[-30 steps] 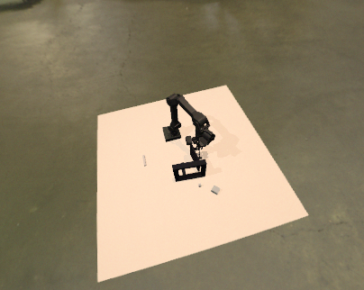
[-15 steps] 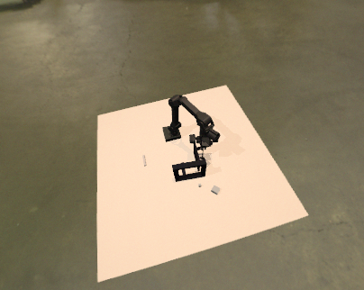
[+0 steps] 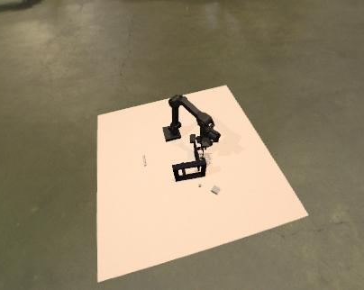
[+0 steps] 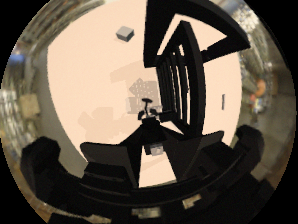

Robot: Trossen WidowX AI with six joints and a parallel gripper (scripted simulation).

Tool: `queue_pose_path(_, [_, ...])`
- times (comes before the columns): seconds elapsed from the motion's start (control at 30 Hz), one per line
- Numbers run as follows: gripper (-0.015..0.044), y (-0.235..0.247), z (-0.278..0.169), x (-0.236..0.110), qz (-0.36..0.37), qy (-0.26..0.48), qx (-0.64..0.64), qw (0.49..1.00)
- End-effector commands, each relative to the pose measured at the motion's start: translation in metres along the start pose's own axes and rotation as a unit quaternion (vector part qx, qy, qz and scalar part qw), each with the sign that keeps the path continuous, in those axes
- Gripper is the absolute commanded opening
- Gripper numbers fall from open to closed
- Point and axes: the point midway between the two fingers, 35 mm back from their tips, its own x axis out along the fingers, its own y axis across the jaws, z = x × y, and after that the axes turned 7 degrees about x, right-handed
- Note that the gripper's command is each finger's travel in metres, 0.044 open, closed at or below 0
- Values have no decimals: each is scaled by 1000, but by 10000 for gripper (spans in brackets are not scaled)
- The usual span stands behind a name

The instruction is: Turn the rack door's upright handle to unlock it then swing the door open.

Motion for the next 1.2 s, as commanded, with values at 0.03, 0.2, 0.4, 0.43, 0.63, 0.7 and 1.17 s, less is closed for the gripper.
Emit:
queue_pose_path(0.03, [196, 0, 0, 0, -2, 0, 4, 1000])
queue_pose_path(0.2, [284, 0, 0, 0, -2, 0, 4, 1000])
queue_pose_path(0.4, [284, 0, 0, -7, 0, -1, 5, 1000])
queue_pose_path(0.43, [284, 0, 1, -8, 0, -1, 5, 1000])
queue_pose_path(0.63, [284, 1, 1, -15, 1, -2, 5, 1000])
queue_pose_path(0.7, [284, 1, 1, -18, 2, -3, 5, 1000])
queue_pose_path(1.17, [284, 1, 1, -35, 5, -5, 5, 1000])
